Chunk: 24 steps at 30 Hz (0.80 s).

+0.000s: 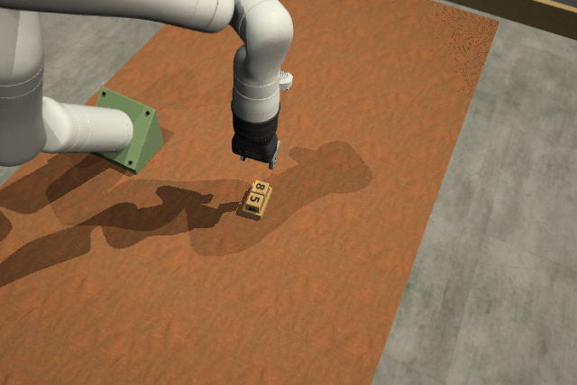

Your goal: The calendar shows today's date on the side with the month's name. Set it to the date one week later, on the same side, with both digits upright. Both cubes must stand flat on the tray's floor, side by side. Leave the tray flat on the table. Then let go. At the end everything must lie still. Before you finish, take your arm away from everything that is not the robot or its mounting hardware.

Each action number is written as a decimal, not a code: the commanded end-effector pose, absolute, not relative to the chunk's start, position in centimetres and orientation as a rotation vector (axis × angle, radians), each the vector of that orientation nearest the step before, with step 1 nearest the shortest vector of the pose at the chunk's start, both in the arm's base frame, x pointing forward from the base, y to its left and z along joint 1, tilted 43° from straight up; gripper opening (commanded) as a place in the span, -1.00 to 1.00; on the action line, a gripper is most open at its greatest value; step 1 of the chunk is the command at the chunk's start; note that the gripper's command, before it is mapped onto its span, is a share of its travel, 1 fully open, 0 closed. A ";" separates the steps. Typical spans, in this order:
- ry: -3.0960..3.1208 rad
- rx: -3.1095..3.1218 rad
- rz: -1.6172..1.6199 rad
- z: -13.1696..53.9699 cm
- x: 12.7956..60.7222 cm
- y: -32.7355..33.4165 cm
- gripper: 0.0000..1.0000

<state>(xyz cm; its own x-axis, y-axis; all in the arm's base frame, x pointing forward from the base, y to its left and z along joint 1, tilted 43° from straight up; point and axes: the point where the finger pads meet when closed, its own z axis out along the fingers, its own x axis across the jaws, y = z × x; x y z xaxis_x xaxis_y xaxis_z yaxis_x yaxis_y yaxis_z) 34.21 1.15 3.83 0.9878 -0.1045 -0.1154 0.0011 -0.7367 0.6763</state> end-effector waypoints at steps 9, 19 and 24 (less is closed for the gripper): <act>-0.066 2.405 -0.169 6.6 35.2 4.0 1.00; -0.066 2.405 -0.169 7.4 35.3 4.8 1.00; -0.066 2.405 -0.169 7.4 35.3 4.8 1.00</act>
